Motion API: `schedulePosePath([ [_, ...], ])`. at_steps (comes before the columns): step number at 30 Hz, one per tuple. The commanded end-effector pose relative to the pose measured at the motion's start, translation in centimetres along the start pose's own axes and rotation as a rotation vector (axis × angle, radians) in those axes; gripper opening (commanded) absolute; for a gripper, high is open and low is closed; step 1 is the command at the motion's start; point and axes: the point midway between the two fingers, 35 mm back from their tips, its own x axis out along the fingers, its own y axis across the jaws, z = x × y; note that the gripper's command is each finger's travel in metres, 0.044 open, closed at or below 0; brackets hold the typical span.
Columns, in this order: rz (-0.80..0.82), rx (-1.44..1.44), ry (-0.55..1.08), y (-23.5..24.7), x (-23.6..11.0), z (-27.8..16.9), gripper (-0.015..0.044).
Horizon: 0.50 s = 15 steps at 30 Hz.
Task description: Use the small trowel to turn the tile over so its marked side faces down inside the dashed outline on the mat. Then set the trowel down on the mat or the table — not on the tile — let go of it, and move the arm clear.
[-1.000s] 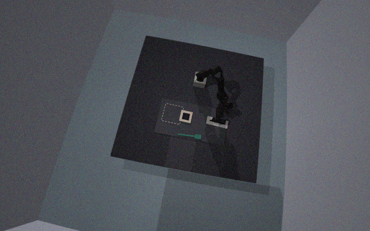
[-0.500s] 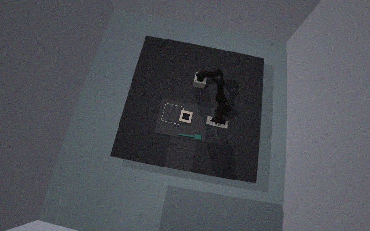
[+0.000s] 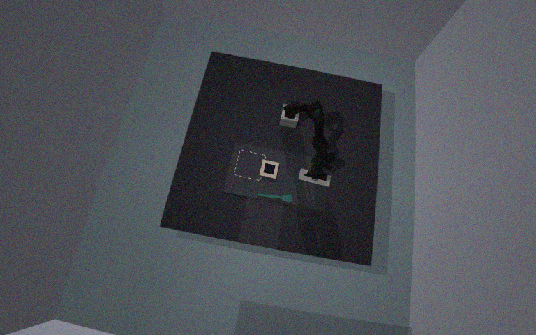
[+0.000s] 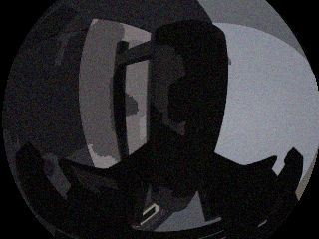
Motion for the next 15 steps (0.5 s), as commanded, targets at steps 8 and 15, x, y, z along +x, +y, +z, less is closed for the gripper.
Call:
schedulePosePath([
  [8,0.001,-0.002,-0.004,-0.01,0.04,0.07,0.0023],
  [15,0.0,0.001,-0.002,-0.78,-0.51,0.09,0.0],
])
